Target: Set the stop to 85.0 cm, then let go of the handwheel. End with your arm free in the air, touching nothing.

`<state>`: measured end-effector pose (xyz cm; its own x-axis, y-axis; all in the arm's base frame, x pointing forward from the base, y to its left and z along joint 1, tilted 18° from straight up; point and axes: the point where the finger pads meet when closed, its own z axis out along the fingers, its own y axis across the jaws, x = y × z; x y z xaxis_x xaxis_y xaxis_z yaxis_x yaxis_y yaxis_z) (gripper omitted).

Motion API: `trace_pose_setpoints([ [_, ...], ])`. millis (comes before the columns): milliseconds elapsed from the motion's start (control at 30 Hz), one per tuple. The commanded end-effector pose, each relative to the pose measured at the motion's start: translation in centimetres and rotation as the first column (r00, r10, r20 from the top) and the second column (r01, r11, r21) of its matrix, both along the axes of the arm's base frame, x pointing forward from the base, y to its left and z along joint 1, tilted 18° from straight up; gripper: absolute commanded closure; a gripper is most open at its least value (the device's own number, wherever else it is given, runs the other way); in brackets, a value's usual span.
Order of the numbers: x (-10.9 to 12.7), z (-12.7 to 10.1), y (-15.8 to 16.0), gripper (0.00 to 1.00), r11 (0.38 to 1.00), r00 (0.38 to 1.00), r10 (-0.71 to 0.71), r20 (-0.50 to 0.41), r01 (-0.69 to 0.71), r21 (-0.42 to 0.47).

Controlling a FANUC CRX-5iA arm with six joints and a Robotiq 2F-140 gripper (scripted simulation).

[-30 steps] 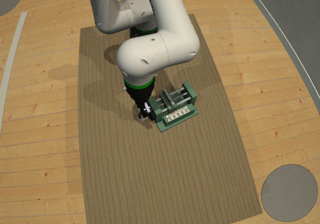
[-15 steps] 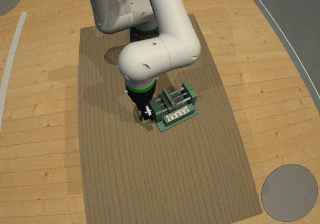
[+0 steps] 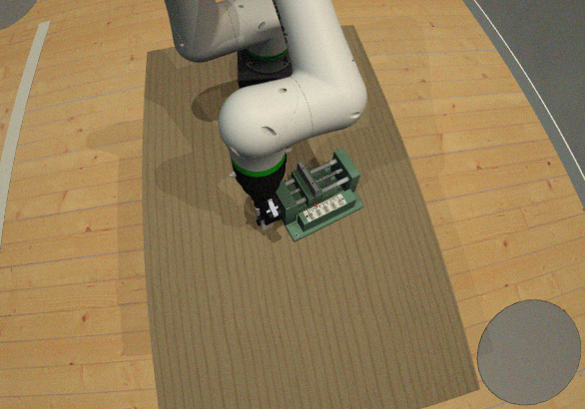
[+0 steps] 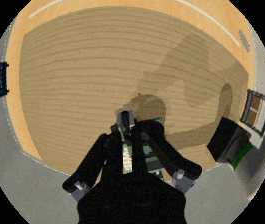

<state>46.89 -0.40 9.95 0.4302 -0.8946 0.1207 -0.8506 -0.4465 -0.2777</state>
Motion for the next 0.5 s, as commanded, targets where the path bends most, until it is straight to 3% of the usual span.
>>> trace_pose_setpoints([
  [0,0.1,-0.5,0.0,0.96,1.0,1.0,0.0,0.0,0.0,0.0],
  [467,-0.3,-2.9,-0.6,0.96,1.0,1.0,0.0,0.0,0.0,0.0],
])
